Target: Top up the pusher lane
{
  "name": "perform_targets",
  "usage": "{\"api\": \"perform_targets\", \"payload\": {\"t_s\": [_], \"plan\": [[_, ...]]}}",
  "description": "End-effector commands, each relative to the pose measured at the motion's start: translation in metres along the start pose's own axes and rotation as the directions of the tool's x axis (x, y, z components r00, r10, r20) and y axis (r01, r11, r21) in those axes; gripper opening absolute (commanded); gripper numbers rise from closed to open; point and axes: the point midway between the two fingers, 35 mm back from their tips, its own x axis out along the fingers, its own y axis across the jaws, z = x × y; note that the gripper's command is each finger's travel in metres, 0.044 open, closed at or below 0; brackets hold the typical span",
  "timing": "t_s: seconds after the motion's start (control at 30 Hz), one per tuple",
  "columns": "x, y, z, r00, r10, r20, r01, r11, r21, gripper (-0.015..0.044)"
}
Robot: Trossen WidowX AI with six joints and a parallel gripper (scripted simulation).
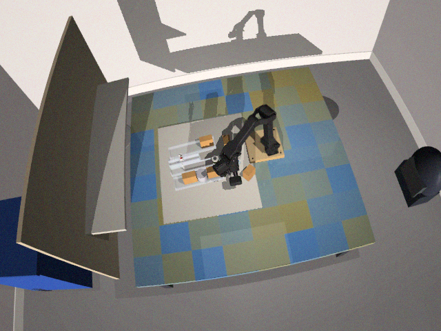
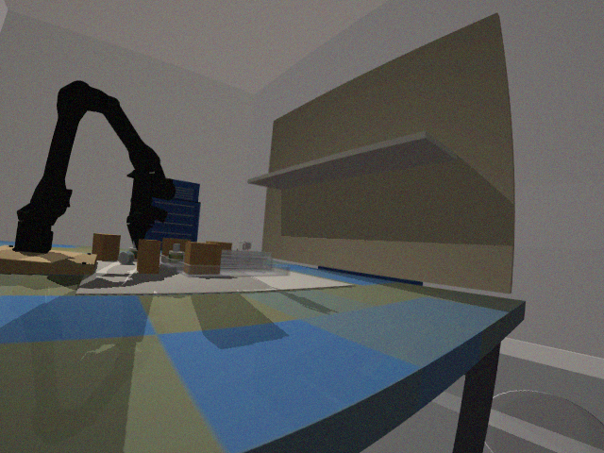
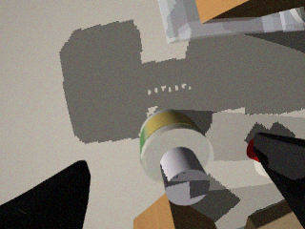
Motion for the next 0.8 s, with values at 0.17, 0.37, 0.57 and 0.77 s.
{"api": "perform_targets", "payload": {"t_s": [0.17,0.37,0.57,0.77], "plan": [[0.0116,-0.0010,-0.0026,1.000,-0.002,-0.010,0.002,1.000,-0.005,0.0387],[0.0116,-0.0010,-0.0026,1.000,-0.002,-0.010,0.002,1.000,-0.005,0.0230],[0.0116,-0.0010,-0.0026,1.000,-0.002,-0.010,0.002,1.000,-0.005,0.0131],[0.0077,-0.0004,-0.0022,1.000,-0.001,-0.010,0.001,1.000,-0.005,0.0032]]}}
